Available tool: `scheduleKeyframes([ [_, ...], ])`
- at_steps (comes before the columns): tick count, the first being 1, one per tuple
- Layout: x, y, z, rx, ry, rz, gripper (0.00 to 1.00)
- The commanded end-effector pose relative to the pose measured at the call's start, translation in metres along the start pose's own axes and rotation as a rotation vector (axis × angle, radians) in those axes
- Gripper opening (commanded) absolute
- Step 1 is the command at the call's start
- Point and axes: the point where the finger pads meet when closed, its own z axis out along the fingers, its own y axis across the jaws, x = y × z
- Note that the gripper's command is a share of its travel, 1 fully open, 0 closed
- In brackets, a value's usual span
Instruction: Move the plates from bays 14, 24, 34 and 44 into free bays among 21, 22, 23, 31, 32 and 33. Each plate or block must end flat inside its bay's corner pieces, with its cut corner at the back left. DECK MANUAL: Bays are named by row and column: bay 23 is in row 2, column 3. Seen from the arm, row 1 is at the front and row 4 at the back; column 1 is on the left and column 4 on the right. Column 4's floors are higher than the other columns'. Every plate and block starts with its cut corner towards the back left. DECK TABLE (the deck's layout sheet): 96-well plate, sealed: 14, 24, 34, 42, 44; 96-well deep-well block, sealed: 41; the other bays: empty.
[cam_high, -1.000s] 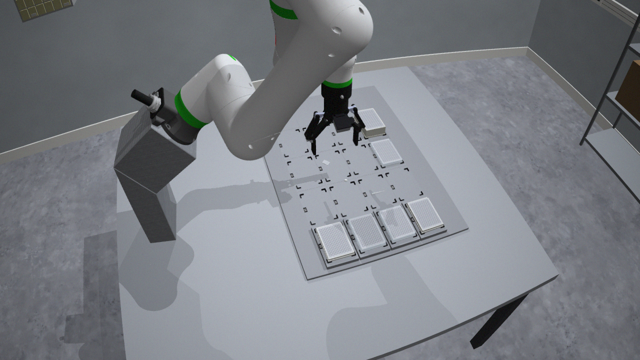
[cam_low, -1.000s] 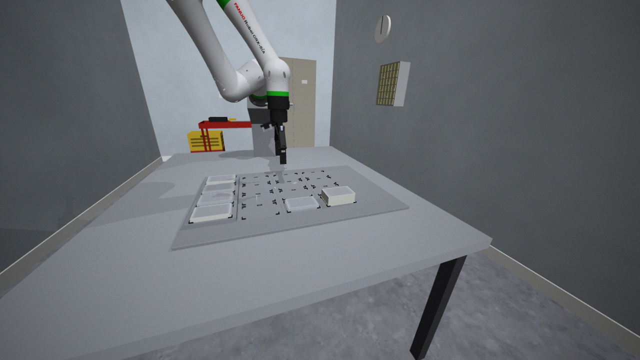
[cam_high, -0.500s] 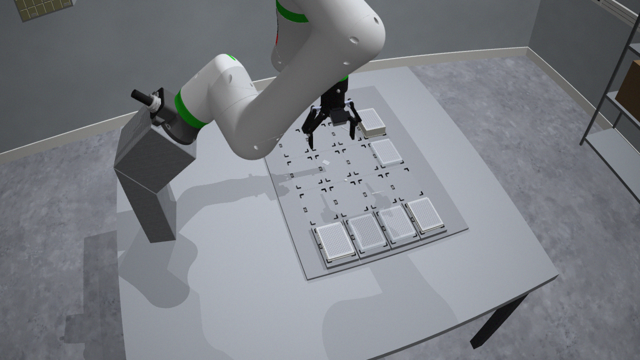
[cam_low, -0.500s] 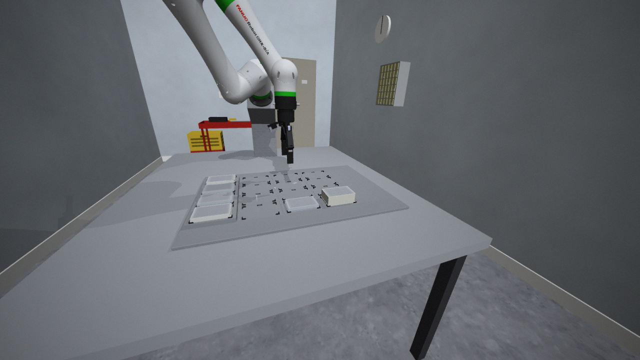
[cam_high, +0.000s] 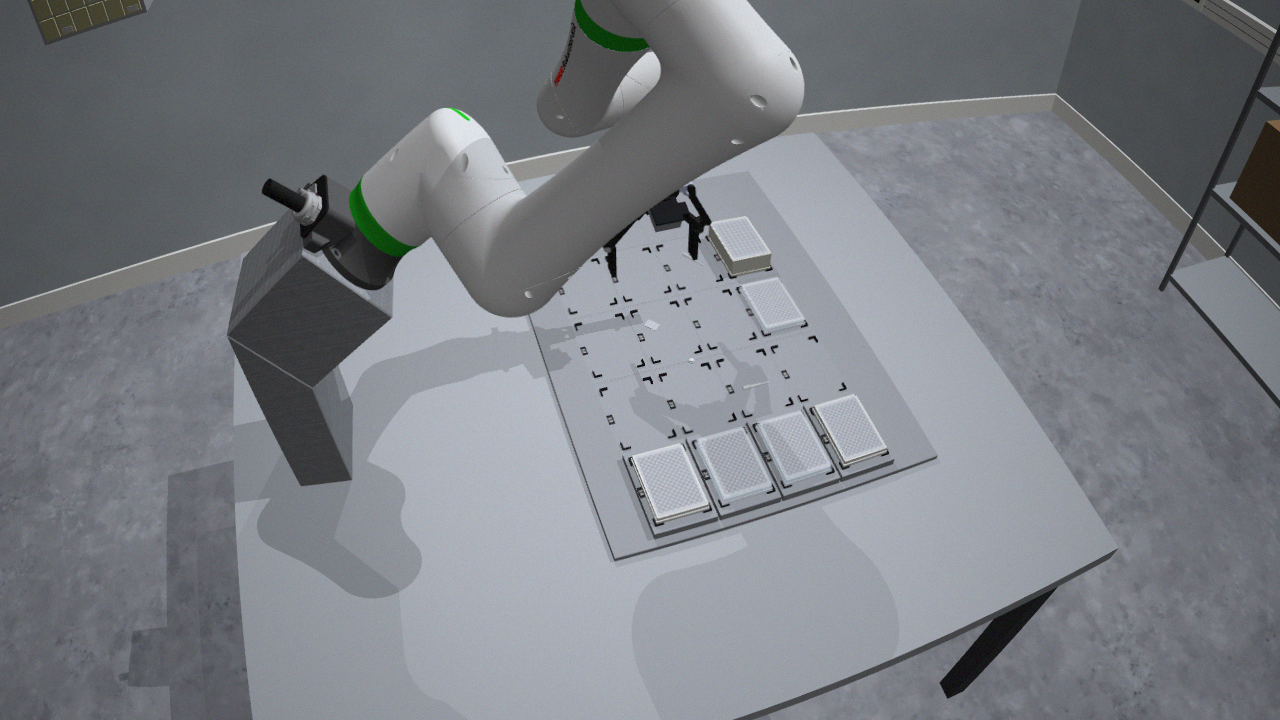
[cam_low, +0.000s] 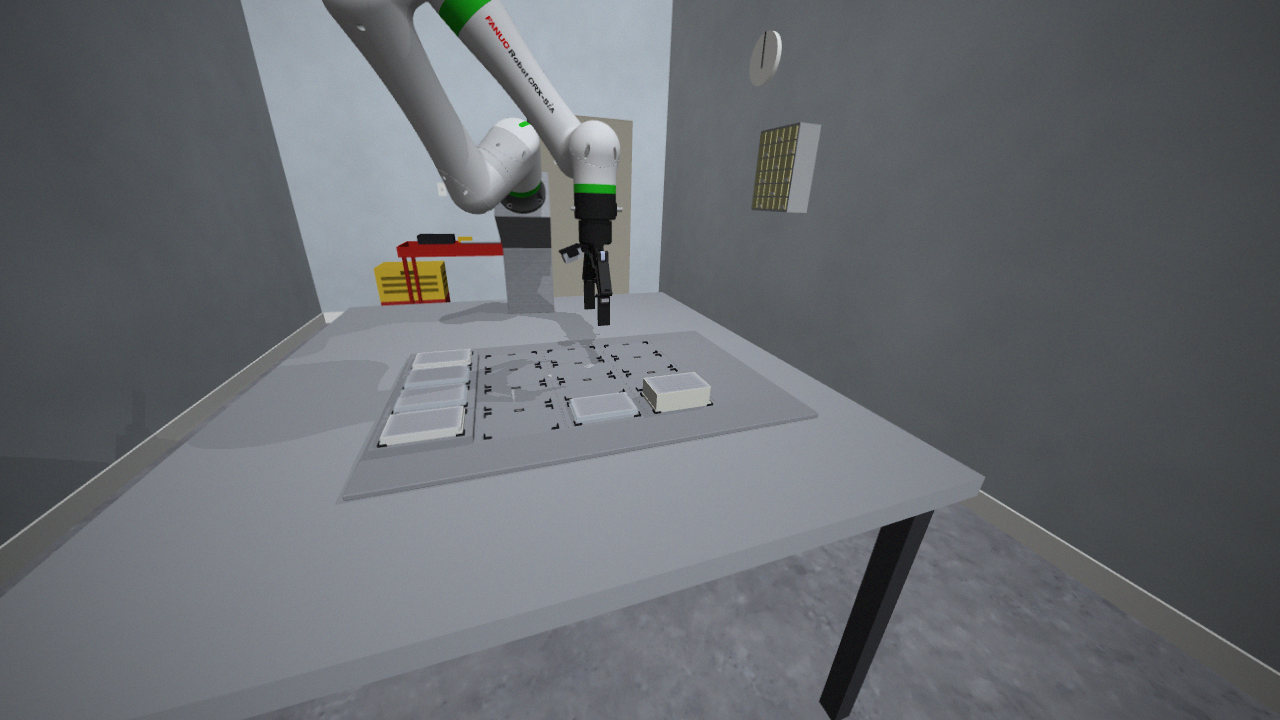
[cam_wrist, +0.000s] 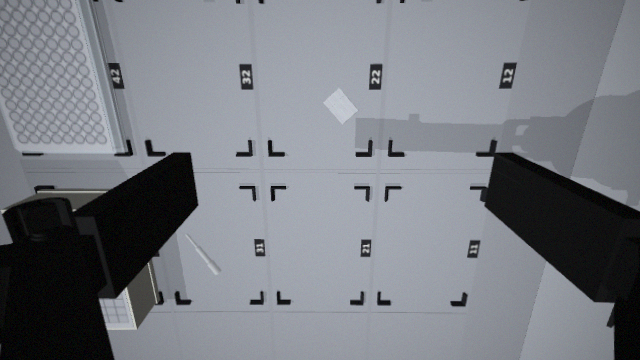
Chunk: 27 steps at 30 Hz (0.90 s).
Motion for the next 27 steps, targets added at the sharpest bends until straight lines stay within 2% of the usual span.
scheduleKeyframes([
  [1,-0.011,-0.001,0.000,0.001,0.000,0.000,1.00],
  [20,-0.079,-0.001,0.000,0.001,0.000,0.000,1.00],
  [27,-0.079,-0.001,0.000,0.001,0.000,0.000,1.00],
])
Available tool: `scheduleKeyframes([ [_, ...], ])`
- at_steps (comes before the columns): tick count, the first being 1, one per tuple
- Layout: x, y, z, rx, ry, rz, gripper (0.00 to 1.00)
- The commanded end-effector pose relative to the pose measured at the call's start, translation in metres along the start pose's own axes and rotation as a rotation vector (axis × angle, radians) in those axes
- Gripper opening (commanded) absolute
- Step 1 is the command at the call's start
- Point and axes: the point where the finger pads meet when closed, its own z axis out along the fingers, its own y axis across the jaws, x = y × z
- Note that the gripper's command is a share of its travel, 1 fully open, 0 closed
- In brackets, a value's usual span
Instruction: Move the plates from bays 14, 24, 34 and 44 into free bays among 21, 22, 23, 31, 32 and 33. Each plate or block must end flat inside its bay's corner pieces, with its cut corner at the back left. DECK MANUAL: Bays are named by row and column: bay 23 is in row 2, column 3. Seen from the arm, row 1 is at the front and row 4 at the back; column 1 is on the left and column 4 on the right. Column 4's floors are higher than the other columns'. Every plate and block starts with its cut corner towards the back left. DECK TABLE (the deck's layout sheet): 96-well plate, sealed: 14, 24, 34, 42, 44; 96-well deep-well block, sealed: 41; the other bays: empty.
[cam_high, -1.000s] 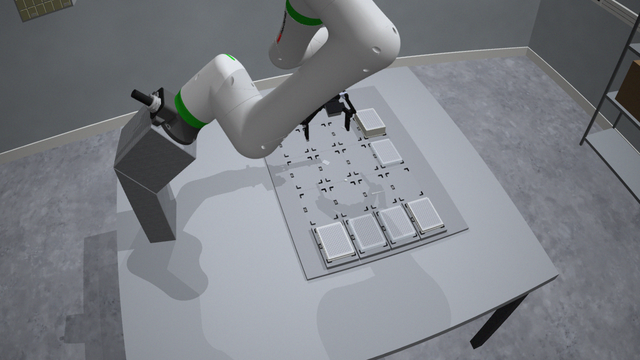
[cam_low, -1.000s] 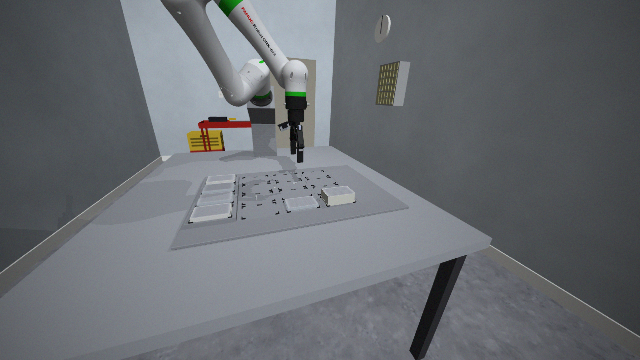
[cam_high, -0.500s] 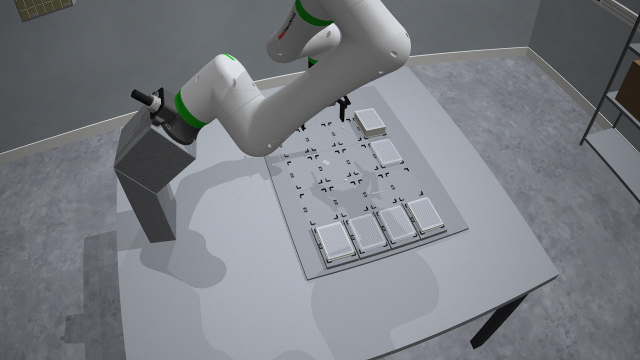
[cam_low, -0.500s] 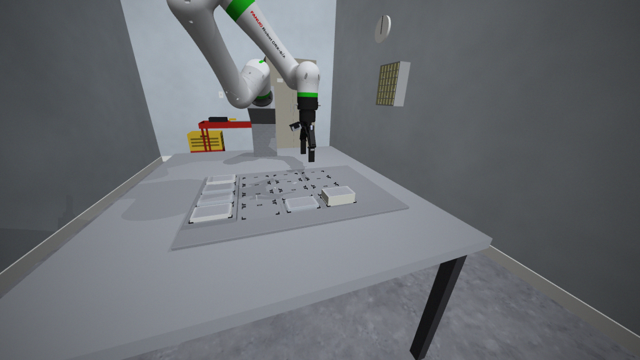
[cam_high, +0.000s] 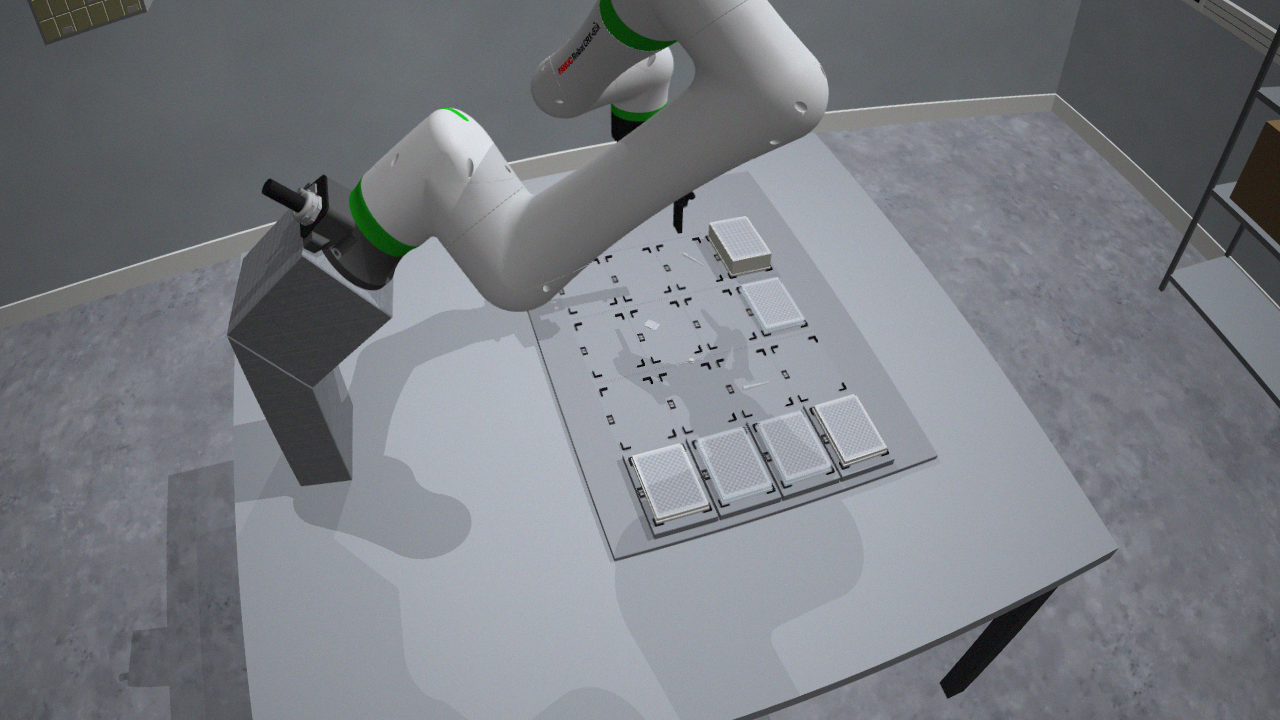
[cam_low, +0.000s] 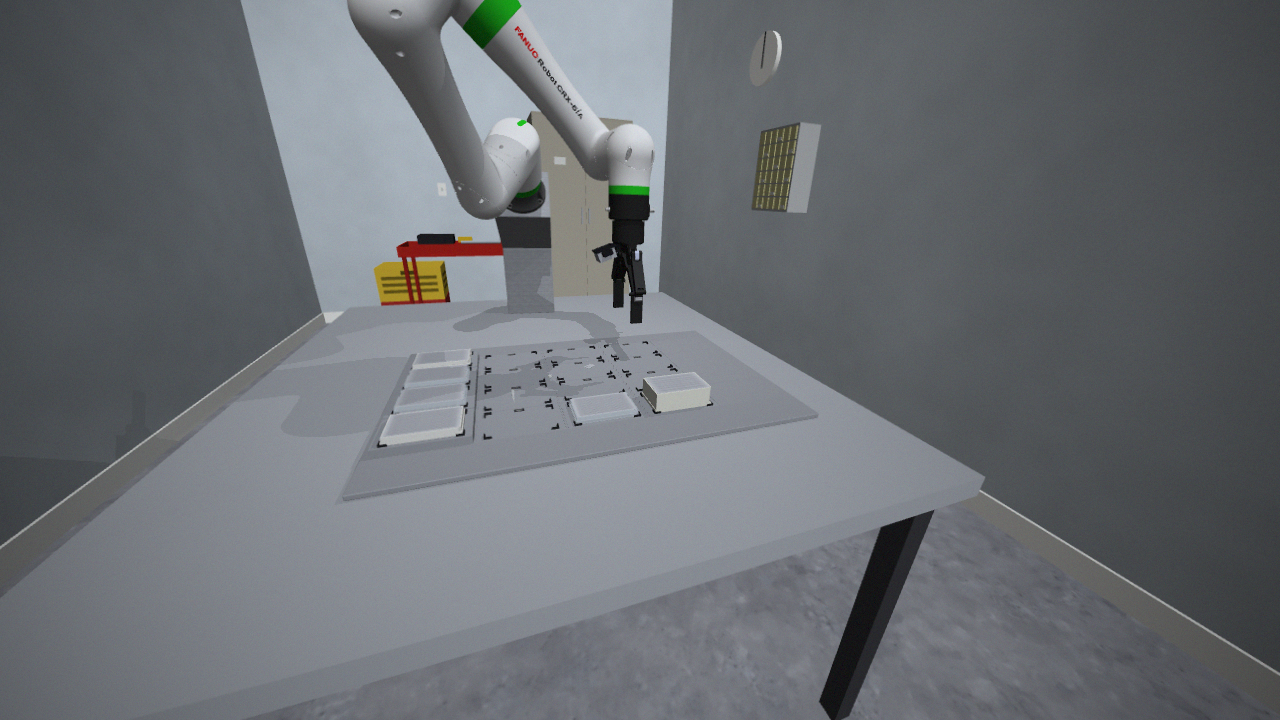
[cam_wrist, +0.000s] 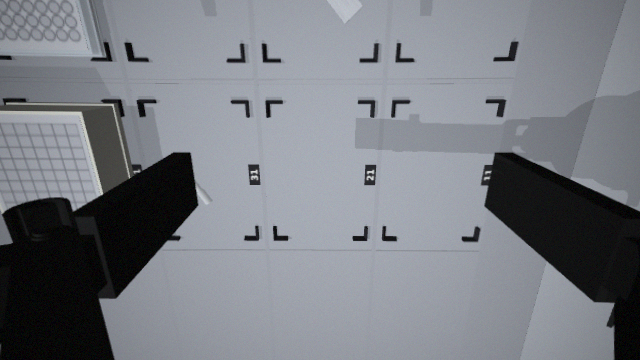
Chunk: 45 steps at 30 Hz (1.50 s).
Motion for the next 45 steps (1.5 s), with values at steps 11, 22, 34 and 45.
scheduleKeyframes([
  [11,0.000,0.000,0.000,0.001,-0.001,0.000,1.00],
  [22,0.000,0.000,0.000,0.001,-0.001,0.000,1.00],
  [34,0.000,0.000,0.000,0.001,-0.001,0.000,1.00],
  [45,0.000,-0.020,0.000,0.001,-0.001,0.000,1.00],
])
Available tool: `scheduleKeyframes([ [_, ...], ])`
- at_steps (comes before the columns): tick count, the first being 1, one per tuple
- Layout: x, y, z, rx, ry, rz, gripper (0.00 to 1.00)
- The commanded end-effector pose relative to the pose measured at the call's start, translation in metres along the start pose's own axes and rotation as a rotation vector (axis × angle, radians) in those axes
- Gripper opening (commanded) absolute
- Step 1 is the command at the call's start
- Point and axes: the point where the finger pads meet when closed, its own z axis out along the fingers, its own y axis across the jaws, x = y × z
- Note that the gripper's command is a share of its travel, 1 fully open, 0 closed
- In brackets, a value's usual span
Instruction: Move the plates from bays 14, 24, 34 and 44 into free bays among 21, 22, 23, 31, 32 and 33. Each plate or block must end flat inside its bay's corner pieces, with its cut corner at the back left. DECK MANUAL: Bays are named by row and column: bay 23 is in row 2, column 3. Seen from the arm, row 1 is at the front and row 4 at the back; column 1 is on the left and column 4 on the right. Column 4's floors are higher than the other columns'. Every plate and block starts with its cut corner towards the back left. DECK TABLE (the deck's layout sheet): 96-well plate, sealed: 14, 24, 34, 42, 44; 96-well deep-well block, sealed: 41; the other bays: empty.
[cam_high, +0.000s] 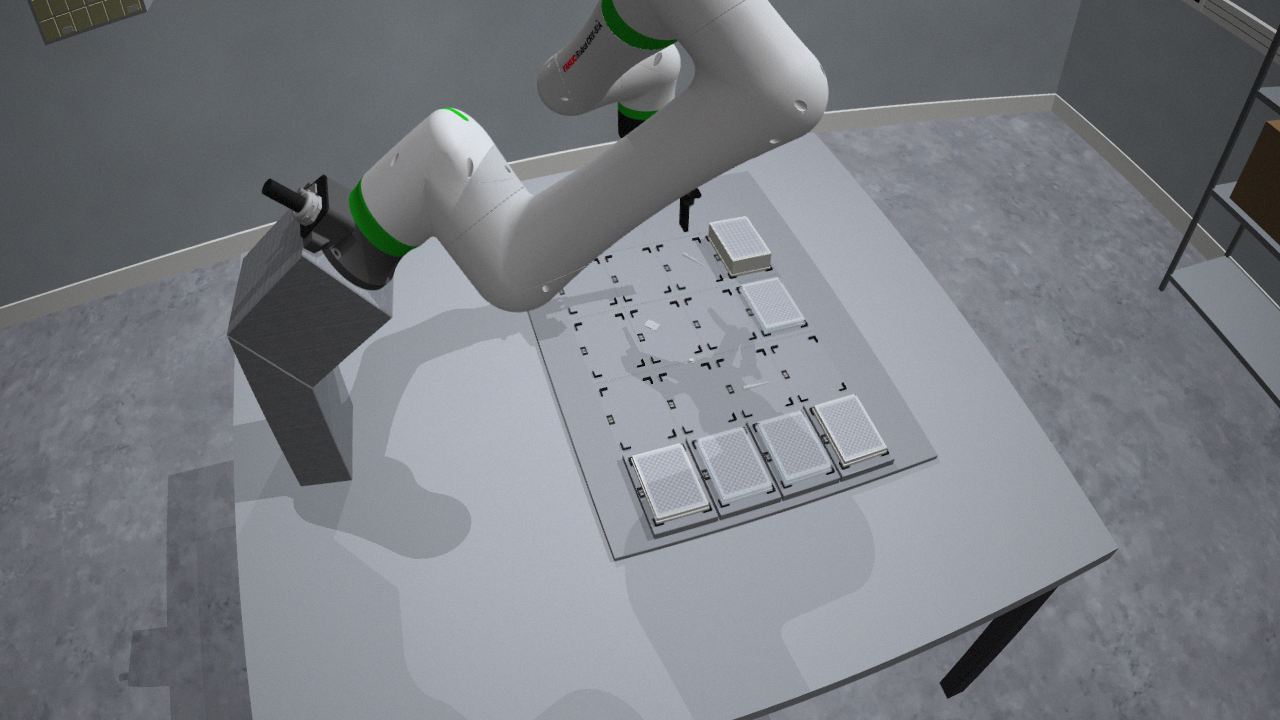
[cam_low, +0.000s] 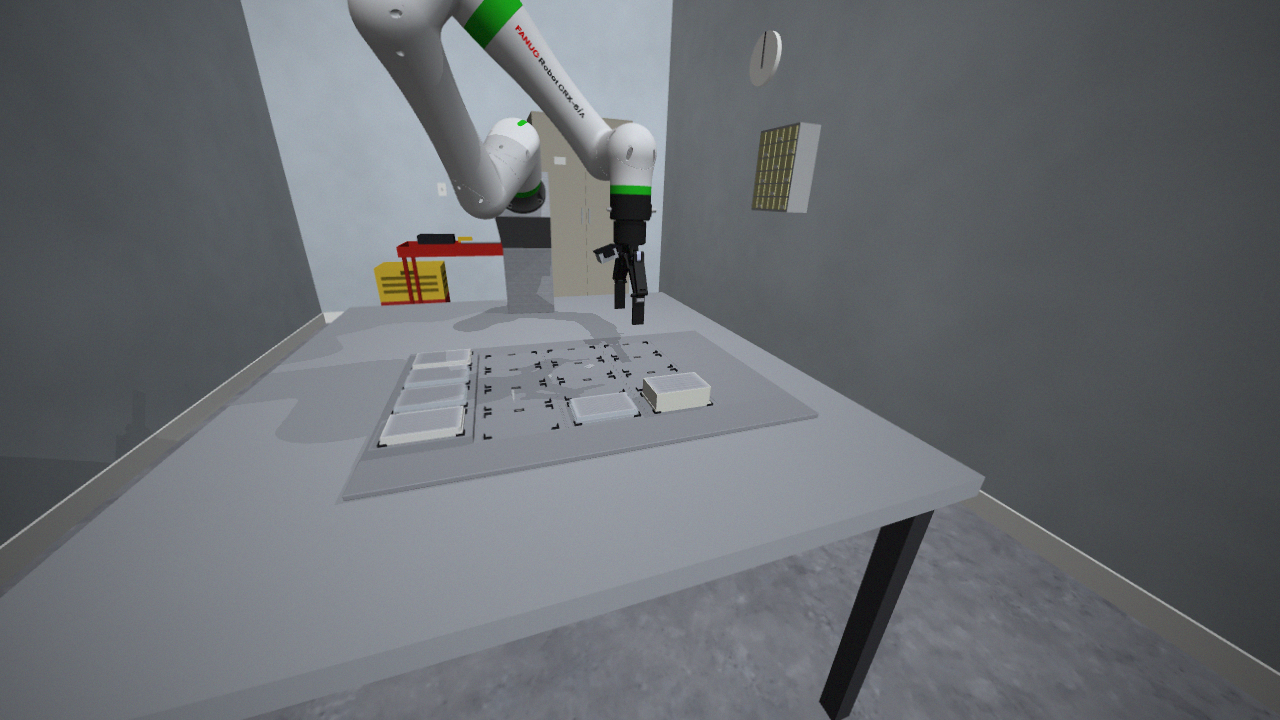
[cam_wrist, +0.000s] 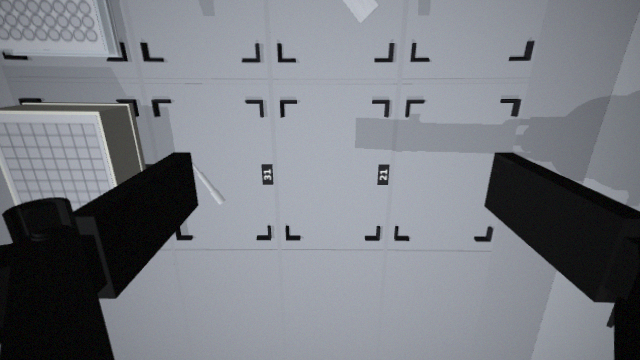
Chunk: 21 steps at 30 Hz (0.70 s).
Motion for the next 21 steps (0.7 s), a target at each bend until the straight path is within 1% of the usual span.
scheduleKeyframes([
  [1,0.000,-0.012,0.000,0.000,0.000,0.000,1.00],
  [9,0.000,-0.044,0.000,0.000,0.000,0.000,1.00],
  [11,0.000,-0.044,0.000,0.000,0.000,0.000,1.00],
  [21,0.000,-0.084,0.000,0.000,0.000,0.000,1.00],
])
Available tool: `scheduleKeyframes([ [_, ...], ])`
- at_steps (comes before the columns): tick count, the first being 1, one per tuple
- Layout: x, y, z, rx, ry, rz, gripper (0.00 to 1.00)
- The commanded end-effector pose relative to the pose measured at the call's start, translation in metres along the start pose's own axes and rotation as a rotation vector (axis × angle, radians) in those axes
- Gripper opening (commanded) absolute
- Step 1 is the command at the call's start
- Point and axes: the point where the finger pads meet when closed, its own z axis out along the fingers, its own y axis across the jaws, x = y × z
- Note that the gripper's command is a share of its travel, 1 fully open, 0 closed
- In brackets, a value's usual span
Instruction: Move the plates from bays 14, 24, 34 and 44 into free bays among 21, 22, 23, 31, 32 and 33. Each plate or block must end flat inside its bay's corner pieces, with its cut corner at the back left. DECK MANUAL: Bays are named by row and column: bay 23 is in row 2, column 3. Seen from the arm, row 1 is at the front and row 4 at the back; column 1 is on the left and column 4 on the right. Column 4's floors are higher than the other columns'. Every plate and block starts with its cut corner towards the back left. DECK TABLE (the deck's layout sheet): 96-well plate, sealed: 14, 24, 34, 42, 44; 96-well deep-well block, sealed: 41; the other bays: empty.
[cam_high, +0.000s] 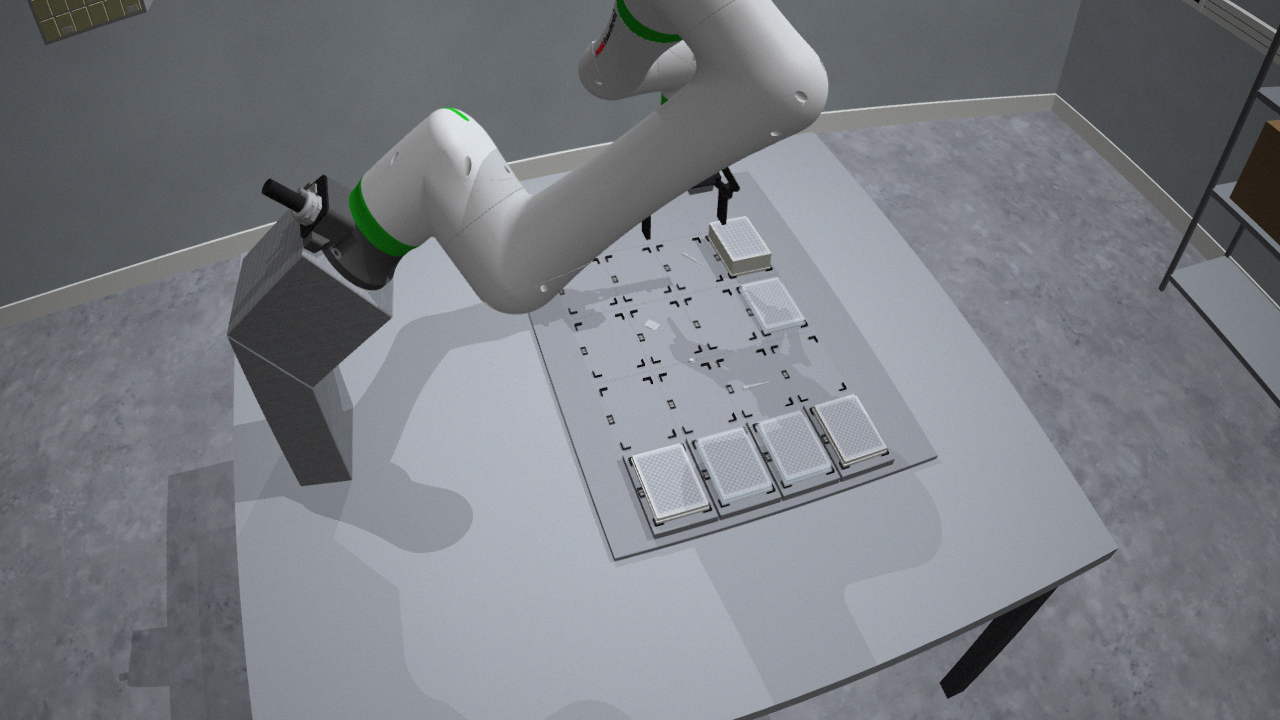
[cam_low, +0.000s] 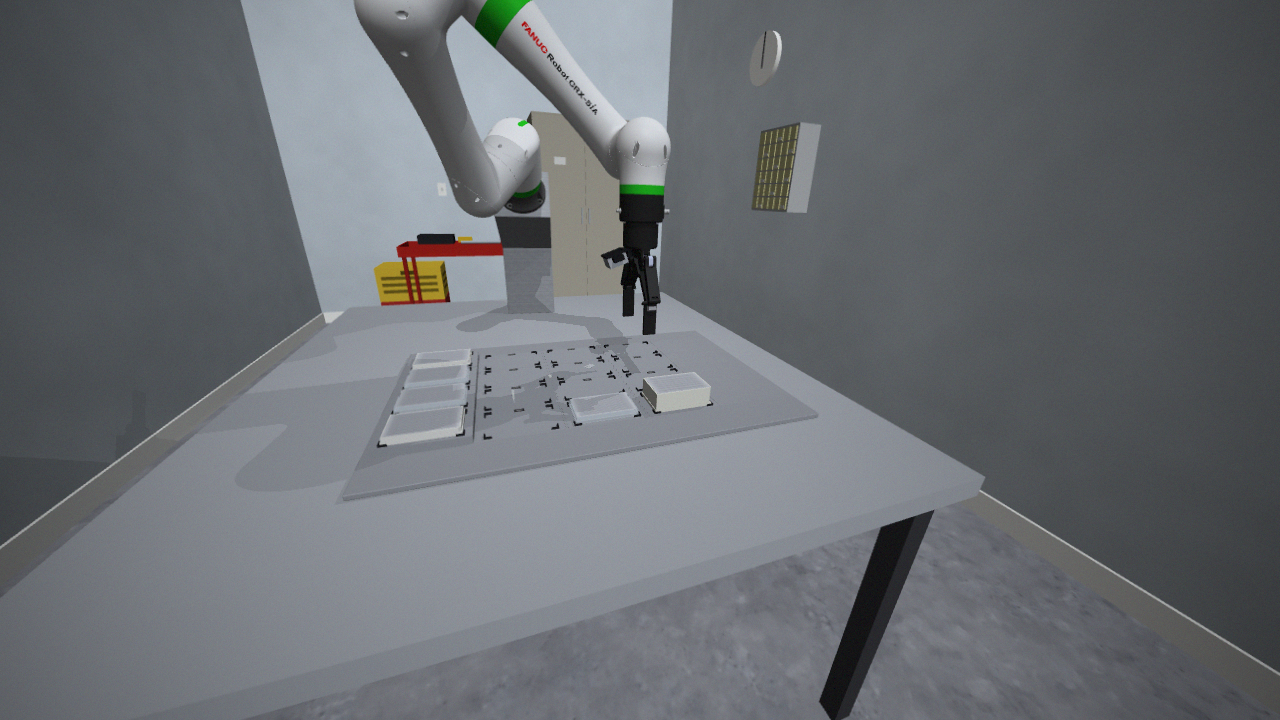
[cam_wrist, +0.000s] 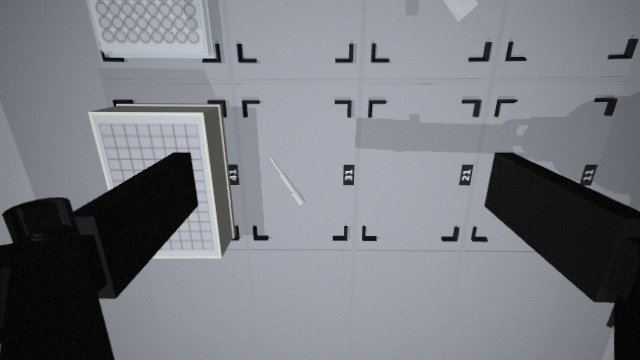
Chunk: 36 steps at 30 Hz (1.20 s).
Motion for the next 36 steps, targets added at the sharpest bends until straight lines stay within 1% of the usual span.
scheduleKeyframes([
  [1,-0.0004,-0.0134,-0.0002,0.000,-0.001,0.000,1.00],
  [3,-0.0004,-0.0204,-0.0003,0.000,-0.001,0.000,1.00],
  [36,-0.0004,-0.0204,-0.0003,0.000,-0.001,0.000,1.00],
])
